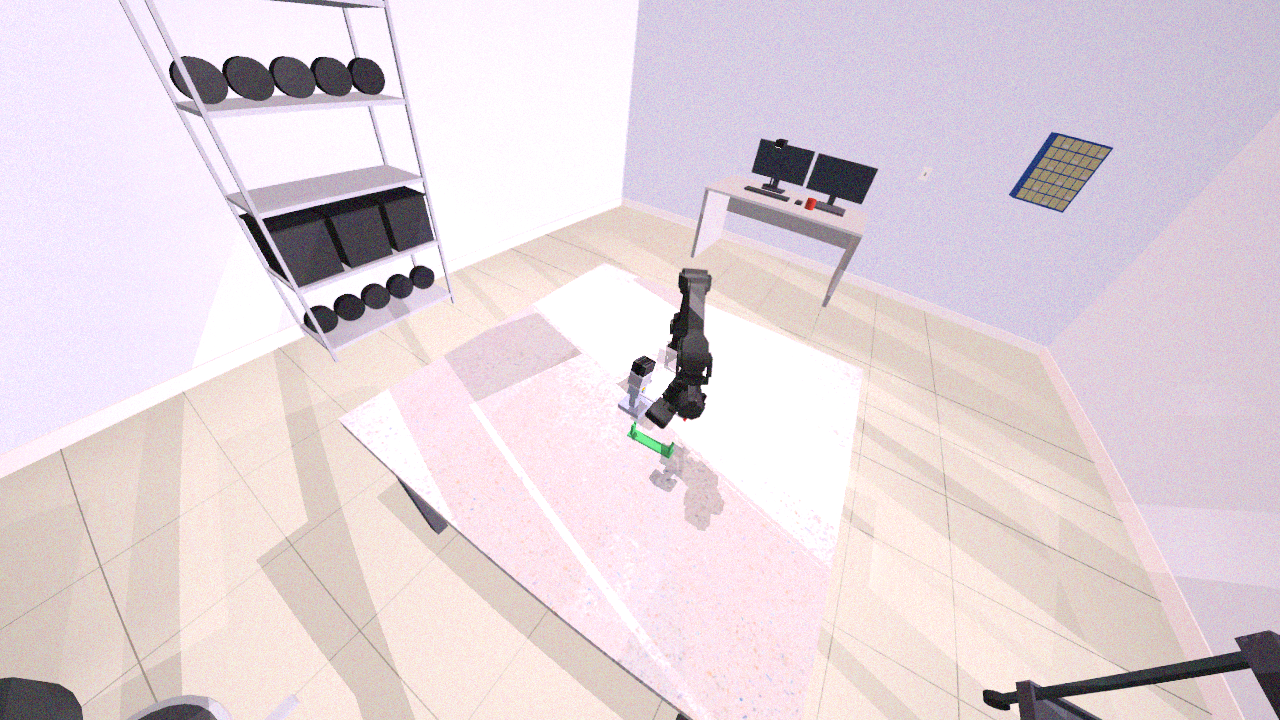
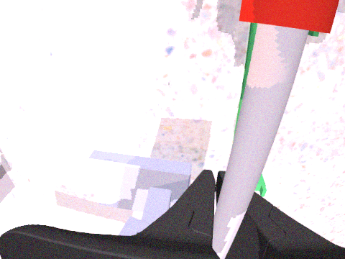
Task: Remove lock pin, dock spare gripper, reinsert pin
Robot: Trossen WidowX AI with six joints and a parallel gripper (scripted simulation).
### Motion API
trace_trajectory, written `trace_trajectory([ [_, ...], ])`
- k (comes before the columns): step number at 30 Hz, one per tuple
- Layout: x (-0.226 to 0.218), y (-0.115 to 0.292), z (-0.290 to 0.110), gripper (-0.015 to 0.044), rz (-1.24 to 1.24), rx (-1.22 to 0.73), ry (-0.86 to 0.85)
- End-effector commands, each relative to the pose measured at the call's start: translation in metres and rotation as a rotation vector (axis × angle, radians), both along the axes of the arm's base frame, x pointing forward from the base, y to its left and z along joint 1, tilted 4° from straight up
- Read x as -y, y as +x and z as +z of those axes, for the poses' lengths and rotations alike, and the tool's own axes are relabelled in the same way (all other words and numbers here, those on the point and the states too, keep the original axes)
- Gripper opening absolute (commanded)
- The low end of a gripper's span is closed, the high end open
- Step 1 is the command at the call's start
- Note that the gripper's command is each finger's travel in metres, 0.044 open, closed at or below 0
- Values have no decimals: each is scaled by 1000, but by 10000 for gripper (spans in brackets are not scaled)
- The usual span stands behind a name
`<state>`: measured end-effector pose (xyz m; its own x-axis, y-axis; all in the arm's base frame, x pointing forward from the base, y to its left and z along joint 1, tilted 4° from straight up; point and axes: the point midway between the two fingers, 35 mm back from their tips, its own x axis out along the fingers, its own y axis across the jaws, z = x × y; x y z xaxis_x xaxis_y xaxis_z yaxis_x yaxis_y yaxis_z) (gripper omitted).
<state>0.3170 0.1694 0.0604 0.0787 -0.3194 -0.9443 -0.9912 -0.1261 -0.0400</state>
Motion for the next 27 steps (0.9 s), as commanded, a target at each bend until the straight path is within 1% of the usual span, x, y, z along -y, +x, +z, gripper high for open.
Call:
trace_trajectory([
  [1, 0, -15, 3, 0, -16, -2, 7],
  [8, 2, -37, 7, 0, -36, -2, 9],
  [13, 3, -38, 4, 0, -39, -2, 9],
  [24, 6, -39, -41, 0, -43, 2, 11],
  [27, 6, -40, -47, 0, -43, 3, 12],
])
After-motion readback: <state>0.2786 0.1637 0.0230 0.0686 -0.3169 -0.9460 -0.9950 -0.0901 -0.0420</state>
